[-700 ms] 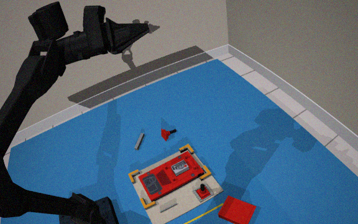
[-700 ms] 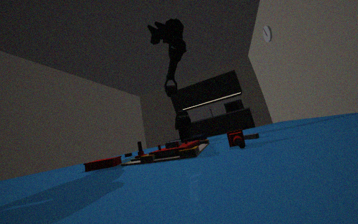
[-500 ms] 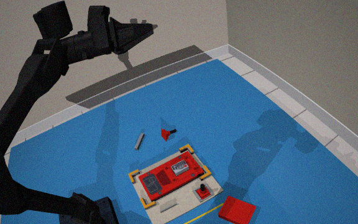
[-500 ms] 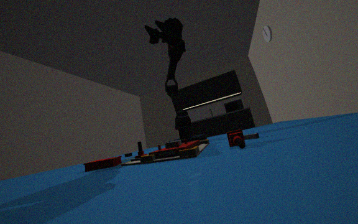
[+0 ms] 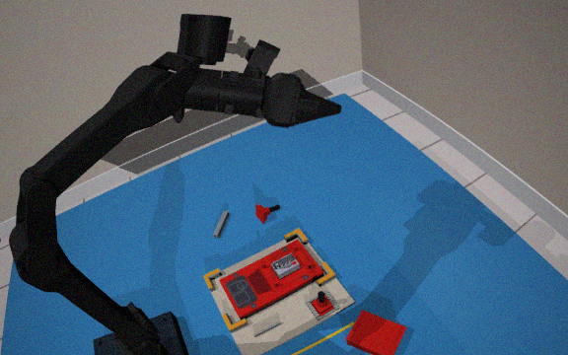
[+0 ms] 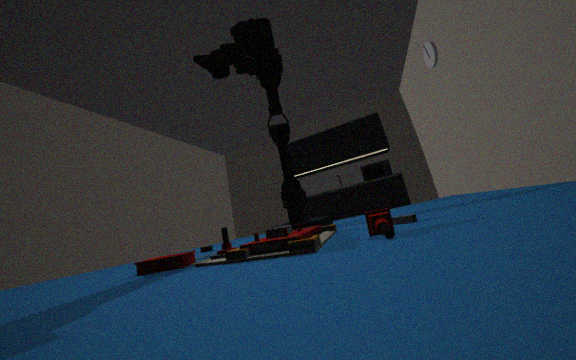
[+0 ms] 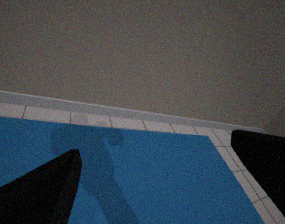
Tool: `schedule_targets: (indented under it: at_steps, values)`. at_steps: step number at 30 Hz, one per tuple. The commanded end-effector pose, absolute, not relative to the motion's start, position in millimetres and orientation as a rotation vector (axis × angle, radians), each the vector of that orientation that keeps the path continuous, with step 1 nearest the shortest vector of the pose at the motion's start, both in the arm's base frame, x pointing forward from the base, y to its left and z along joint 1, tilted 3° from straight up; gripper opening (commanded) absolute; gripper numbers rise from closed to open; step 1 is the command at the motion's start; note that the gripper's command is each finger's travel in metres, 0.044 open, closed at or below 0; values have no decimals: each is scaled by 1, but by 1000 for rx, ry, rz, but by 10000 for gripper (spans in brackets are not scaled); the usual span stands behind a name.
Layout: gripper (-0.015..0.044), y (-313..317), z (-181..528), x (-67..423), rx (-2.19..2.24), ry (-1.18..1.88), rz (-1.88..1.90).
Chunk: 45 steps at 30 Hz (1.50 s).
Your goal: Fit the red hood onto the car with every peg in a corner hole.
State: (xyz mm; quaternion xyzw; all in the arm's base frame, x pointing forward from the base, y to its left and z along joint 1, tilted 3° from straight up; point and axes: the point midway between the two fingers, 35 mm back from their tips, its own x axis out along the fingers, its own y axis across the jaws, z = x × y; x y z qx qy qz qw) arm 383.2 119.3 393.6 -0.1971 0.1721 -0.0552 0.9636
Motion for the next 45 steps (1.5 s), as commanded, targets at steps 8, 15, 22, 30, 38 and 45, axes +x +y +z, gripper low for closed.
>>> schedule_targets:
  at_steps: [8, 15, 22, 30, 38, 45]
  values:
    - [440, 70, 306, 433, -221, 662, -172]
    - [440, 33, 255, 448, -114, 835, -217]
    - [440, -1, 209, 453, 57, 1003, -287]
    - [440, -53, 140, 446, 451, 1272, -481]
    - [440, -79, 106, 434, 697, 1403, -621]
    - [440, -79, 105, 431, 697, 1404, -621]
